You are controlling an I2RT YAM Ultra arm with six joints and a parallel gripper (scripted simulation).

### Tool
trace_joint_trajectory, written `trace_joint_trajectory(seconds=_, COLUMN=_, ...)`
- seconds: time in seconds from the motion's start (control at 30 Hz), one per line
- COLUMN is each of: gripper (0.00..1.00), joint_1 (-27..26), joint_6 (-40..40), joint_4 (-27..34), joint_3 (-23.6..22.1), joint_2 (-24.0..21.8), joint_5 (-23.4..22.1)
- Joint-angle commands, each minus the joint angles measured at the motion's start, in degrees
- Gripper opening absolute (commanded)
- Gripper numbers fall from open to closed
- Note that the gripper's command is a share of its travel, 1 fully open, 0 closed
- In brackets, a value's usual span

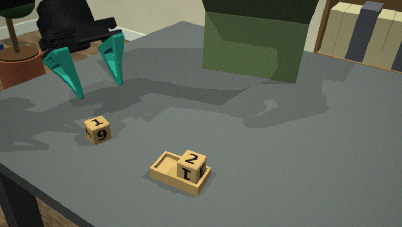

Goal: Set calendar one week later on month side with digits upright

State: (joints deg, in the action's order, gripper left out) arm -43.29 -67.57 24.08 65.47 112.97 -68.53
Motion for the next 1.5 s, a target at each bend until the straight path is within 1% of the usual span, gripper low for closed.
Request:
trace_joint_trajectory(seconds=0.0, gripper=0.66, joint_1=-0.20, joint_6=-5.68, joint_4=-6.39, joint_3=-0.88, joint_2=-1.43, joint_5=2.18)
trace_joint_trajectory(seconds=0.13, gripper=0.66, joint_1=-0.17, joint_6=-6.09, joint_4=-6.84, joint_3=-1.12, joint_2=-1.65, joint_5=2.38)
trace_joint_trajectory(seconds=0.23, gripper=0.66, joint_1=0.35, joint_6=-7.45, joint_4=-7.85, joint_3=-2.06, joint_2=-2.89, joint_5=4.41)
trace_joint_trajectory(seconds=0.3, gripper=0.66, joint_1=0.35, joint_6=-7.45, joint_4=-7.85, joint_3=-2.06, joint_2=-2.89, joint_5=4.41)
trace_joint_trajectory(seconds=0.53, gripper=0.66, joint_1=3.62, joint_6=-16.05, joint_4=-14.23, joint_3=-7.99, joint_2=-10.80, joint_5=17.30)
trace_joint_trajectory(seconds=0.6, gripper=0.66, joint_1=4.06, joint_6=-17.21, joint_4=-15.09, joint_3=-8.80, joint_2=-11.87, joint_5=19.05)
trace_joint_trajectory(seconds=0.73, gripper=0.66, joint_1=4.28, joint_6=-17.57, joint_4=-15.27, joint_3=-9.01, joint_2=-12.21, joint_5=19.75)
trace_joint_trajectory(seconds=0.8, gripper=0.66, joint_1=4.97, joint_6=-18.31, joint_4=-15.35, joint_3=-9.35, joint_2=-12.96, joint_5=21.73)
trace_joint_trajectory(seconds=0.87, gripper=0.66, joint_1=4.97, joint_6=-18.31, joint_4=-15.35, joint_3=-9.35, joint_2=-12.96, joint_5=21.73)
trace_joint_trajectory(seconds=1.1, gripper=0.66, joint_1=10.12, joint_6=-23.75, joint_4=-15.99, joint_3=-11.87, joint_2=-18.50, joint_5=36.33)
trace_joint_trajectory(seconds=1.17, gripper=0.66, joint_1=10.81, joint_6=-24.49, joint_4=-16.08, joint_3=-12.21, joint_2=-19.26, joint_5=38.31)
trace_joint_trajectory(seconds=1.23, gripper=0.66, joint_1=10.94, joint_6=-24.63, joint_4=-16.09, joint_3=-12.27, joint_2=-19.40, joint_5=38.68)
trace_joint_trajectory(seconds=1.27, gripper=1.00, joint_1=10.94, joint_6=-24.63, joint_4=-16.09, joint_3=-12.27, joint_2=-19.40, joint_5=38.68)
trace_joint_trajectory(seconds=1.47, gripper=1.00, joint_1=10.94, joint_6=-24.63, joint_4=-16.09, joint_3=-12.27, joint_2=-19.40, joint_5=38.68)
